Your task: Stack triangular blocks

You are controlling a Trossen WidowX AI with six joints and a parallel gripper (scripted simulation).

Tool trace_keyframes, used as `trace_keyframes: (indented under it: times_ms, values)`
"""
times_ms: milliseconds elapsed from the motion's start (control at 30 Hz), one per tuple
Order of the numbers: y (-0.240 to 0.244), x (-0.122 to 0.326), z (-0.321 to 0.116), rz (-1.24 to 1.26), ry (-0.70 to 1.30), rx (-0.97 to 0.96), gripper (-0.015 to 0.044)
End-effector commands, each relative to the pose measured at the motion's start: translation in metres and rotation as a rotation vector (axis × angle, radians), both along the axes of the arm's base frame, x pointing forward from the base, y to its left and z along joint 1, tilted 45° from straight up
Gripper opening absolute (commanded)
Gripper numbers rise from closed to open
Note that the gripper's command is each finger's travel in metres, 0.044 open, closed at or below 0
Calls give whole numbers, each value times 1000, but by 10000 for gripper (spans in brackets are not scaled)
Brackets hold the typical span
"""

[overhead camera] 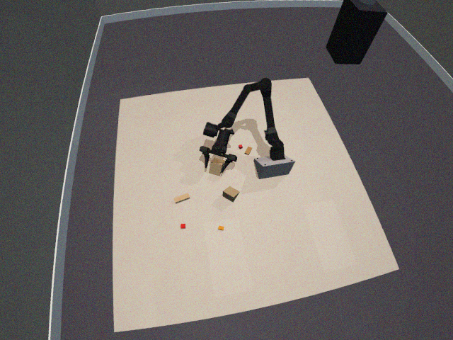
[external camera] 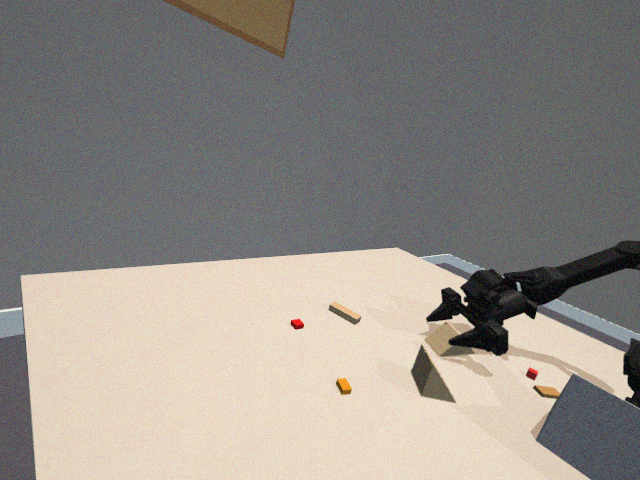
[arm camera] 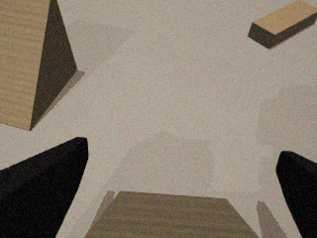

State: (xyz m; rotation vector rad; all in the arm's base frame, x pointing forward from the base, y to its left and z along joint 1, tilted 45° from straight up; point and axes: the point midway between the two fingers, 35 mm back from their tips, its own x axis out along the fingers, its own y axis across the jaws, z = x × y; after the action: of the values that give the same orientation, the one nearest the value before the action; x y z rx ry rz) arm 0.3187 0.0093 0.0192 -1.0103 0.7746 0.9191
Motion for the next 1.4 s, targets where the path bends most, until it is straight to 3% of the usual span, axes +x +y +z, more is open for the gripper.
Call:
trace_keyframes:
  times_ms: [0, 267, 500, 633, 733, 967, 1367]
  values:
    - [0, 0, 0, -5, 3, 0, 440]
    - [2, 0, 2, -5, 3, 0, 440]
    - [69, -8, 69, 0, 0, 4, 440]
    - [71, -8, 71, 0, -1, 4, 440]
    - [57, -6, 71, 3, -17, -18, 440]
    - [-37, -51, 98, -113, 61, -268, 440]
    - [-40, -42, 80, -115, 64, -274, 440]
